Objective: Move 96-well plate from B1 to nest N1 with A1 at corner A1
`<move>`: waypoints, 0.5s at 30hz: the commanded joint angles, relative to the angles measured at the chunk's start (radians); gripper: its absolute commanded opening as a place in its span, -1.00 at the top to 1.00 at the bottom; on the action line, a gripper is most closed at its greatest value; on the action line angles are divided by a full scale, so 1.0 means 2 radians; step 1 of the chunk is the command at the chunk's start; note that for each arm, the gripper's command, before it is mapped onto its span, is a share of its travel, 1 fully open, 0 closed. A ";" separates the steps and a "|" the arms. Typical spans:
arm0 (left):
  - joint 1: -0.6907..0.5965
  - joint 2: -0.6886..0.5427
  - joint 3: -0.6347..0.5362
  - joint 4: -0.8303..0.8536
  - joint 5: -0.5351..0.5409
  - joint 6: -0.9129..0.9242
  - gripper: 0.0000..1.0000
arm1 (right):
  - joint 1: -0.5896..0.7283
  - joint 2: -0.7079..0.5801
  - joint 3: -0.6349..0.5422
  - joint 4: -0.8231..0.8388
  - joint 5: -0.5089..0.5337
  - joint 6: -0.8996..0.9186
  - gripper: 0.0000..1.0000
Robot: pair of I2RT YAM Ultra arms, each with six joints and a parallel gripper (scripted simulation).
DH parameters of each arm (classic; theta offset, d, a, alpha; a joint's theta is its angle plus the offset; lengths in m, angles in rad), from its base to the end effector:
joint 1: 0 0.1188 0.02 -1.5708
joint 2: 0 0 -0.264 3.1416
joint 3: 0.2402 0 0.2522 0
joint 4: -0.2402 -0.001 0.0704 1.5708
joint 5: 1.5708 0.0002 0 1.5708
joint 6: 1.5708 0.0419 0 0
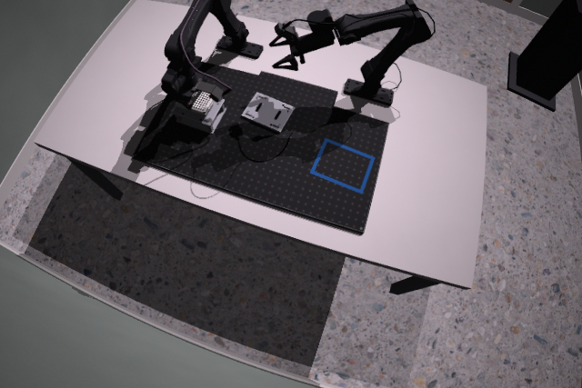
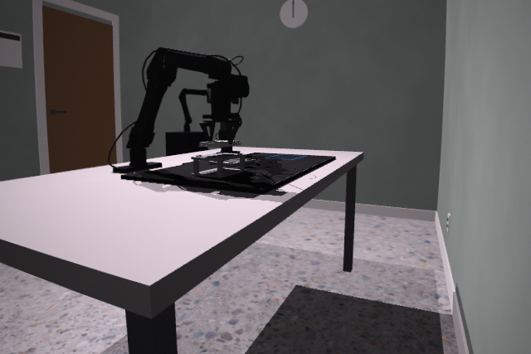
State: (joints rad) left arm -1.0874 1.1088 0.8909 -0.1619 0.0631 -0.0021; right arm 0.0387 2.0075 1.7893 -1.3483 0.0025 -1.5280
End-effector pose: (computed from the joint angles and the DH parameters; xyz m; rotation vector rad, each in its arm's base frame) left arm 0.1187 -0.2297 0.3190 1.0862 1.7171 -0.7681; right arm 0.3838 0.0158 0.2513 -2.2158 2.2250 -0.0075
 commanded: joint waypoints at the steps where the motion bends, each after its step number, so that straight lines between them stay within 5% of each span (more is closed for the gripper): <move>1: -0.005 0.005 0.001 0.008 -0.003 -0.001 -1.00 | 0.002 -0.012 -0.009 0.005 0.001 -0.003 -0.58; 15: -0.005 0.005 0.001 0.008 -0.003 -0.001 -1.00 | 0.001 -0.005 -0.011 0.003 0.001 -0.002 -0.58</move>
State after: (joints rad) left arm -1.0874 1.1088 0.8909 -0.1616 0.0631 -0.0021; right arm 0.0387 2.0075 1.7691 -1.3460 0.0025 -1.5288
